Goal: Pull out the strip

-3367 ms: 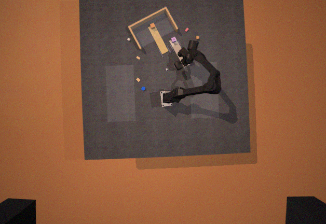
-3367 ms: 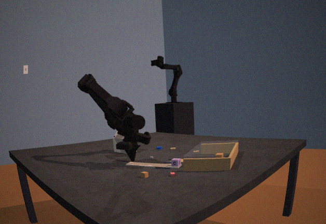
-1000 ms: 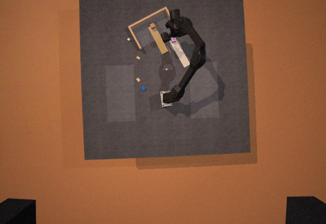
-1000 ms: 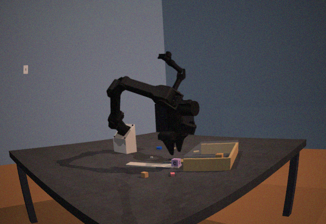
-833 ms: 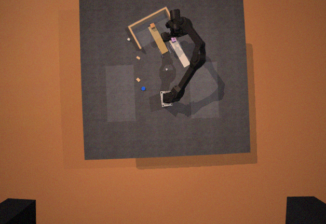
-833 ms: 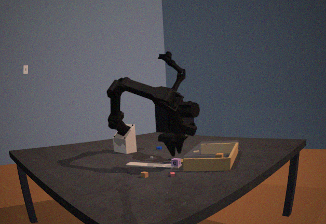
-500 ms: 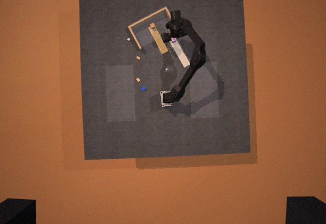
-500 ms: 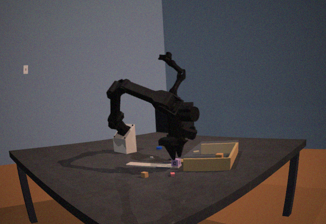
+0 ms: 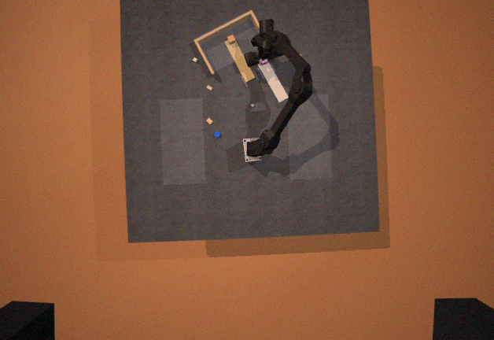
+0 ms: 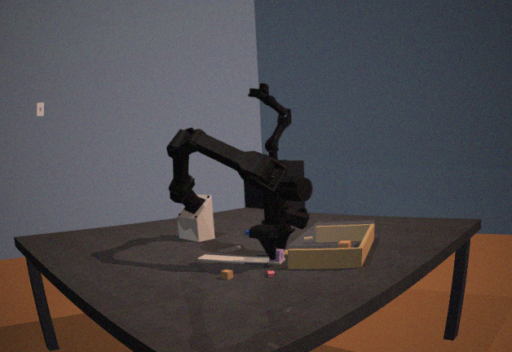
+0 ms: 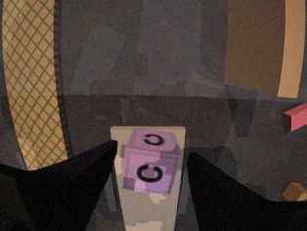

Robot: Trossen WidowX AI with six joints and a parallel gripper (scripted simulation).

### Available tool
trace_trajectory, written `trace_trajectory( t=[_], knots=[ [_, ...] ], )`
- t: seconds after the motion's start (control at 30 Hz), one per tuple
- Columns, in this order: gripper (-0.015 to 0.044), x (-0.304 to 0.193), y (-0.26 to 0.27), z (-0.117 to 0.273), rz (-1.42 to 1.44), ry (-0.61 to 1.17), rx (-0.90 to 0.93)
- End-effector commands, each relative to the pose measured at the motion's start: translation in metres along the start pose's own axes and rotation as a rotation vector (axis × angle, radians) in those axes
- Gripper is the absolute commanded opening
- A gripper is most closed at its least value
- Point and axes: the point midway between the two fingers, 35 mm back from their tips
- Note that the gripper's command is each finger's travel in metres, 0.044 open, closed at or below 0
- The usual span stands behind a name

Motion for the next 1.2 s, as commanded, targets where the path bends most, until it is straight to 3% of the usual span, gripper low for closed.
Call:
trace_trajectory(
  t=[0.0, 0.13, 0.27, 0.5, 0.63, 1.17],
  knots=[
    [0.0250, -0.002, 0.002, -0.005, 0.010, 0.007, -0.001],
    [0.0250, -0.002, 0.002, -0.005, 0.010, 0.007, -0.001],
    [0.0145, -0.001, 0.000, -0.003, 0.001, 0.001, 0.000],
    [0.0098, -0.001, 0.000, -0.003, 0.001, 0.001, 0.000],
    [0.0000, -0.003, 0.002, -0.001, 0.001, 0.002, 0.001],
    [0.0000, -0.053, 0.029, 0.039, 0.011, 0.008, 0.002]
  ],
)
Point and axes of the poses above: the point midway between the two fingers, 35 mm back from their tips, its own z axis back along the fingers, its own y axis across the jaws, x = y × z
